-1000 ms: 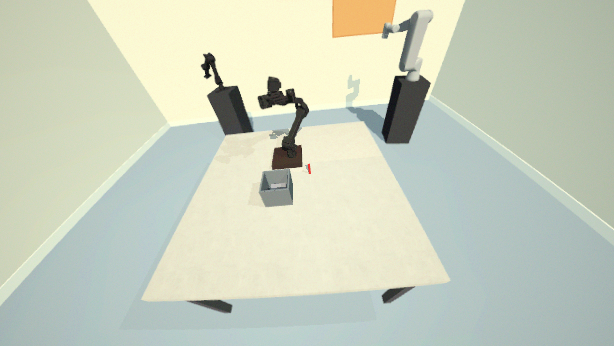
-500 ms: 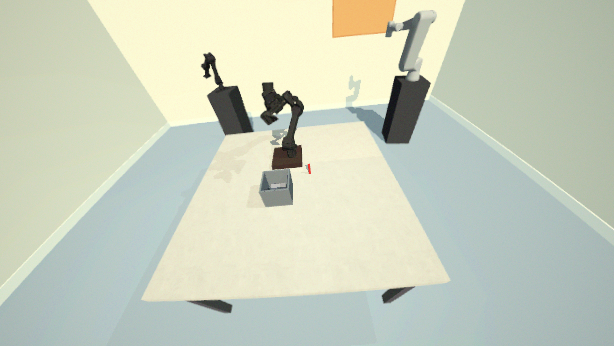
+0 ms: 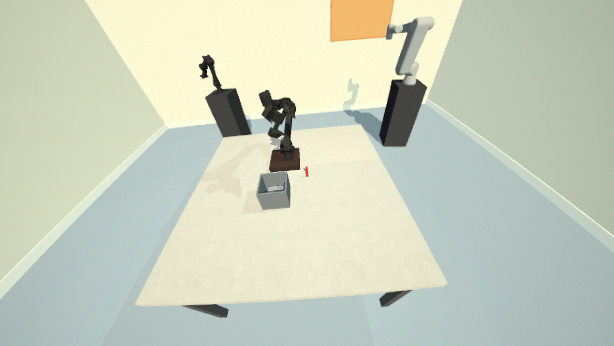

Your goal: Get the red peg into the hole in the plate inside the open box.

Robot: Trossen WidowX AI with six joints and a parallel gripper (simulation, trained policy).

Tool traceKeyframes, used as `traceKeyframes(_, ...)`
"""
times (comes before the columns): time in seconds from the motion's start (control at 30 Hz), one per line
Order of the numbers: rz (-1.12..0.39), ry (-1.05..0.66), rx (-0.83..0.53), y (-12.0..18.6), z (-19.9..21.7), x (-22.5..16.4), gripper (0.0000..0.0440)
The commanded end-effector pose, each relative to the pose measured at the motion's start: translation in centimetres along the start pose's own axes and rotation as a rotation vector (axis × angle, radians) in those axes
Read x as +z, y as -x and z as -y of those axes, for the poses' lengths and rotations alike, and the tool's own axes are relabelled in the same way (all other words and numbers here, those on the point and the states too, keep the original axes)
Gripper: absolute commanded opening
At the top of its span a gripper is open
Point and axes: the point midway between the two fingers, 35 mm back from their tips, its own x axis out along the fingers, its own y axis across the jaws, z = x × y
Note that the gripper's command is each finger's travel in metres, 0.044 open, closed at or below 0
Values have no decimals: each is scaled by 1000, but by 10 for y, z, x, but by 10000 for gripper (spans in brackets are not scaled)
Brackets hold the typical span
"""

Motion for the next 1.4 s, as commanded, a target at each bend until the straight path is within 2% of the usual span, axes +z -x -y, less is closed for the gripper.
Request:
traceKeyframes(0.0,-52,-109,-30,-8,6,-10,440)
traceKeyframes(0.33,-212,-387,-156,-25,28,-51,440)
traceKeyframes(0.67,-368,-632,-343,-32,52,-99,440)
traceKeyframes(1.07,-521,-878,-640,-26,76,-157,440)
traceKeyframes(1.37,-579,-1018,-906,-15,93,-195,440)
